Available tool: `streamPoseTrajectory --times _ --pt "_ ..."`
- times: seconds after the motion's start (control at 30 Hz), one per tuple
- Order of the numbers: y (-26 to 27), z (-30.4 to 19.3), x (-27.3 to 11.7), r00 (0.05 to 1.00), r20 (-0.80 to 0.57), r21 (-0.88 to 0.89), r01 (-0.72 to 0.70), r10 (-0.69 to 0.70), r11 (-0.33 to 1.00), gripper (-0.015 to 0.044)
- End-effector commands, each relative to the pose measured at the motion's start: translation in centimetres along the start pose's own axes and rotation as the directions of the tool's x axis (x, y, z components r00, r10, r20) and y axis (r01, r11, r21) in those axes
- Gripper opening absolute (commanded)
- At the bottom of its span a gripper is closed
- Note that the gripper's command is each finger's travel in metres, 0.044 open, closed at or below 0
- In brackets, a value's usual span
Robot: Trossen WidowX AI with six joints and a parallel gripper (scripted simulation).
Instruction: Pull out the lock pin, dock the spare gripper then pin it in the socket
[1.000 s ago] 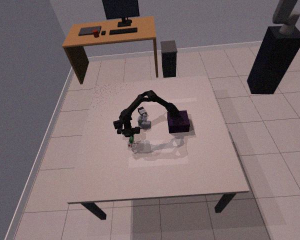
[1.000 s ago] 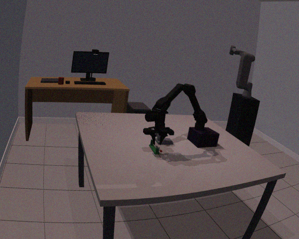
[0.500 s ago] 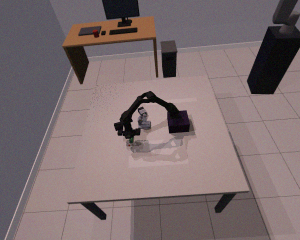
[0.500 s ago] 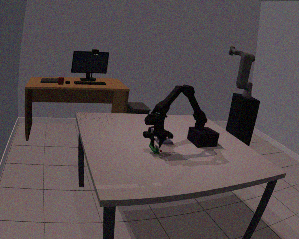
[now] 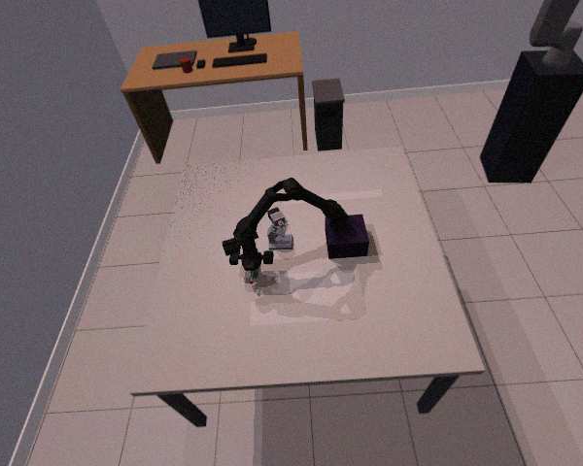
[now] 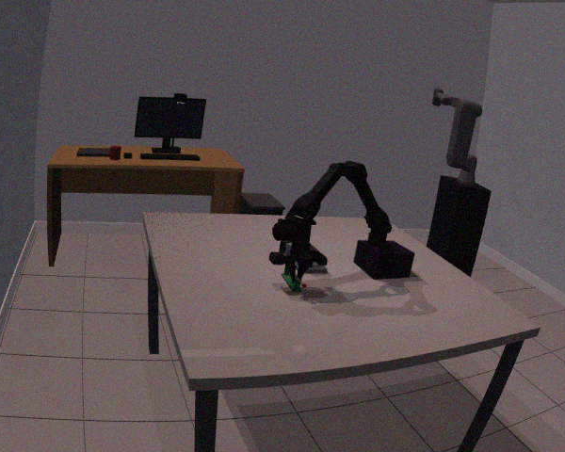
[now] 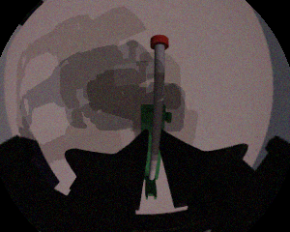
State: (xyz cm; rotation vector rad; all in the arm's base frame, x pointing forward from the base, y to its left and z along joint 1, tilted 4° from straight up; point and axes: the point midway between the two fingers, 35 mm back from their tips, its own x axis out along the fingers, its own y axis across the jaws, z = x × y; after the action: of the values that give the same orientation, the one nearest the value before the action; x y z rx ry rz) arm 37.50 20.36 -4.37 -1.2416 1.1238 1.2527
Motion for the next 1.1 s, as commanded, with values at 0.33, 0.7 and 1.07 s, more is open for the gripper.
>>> streamPoseTrajectory --times 0.33,0.7,1.07 --pt "0.0 0.0 -0.4 1.000 -0.003 -0.003 0.002 -0.002 1.000 0.0000" --pt "0.3 0.1 -2.4 1.000 -0.005 -0.001 -0.012 0.012 1.000 0.0000" --pt "0.5 0.0 -2.5 1.000 -0.008 -0.003 -0.018 0.018 1.000 0.0000"
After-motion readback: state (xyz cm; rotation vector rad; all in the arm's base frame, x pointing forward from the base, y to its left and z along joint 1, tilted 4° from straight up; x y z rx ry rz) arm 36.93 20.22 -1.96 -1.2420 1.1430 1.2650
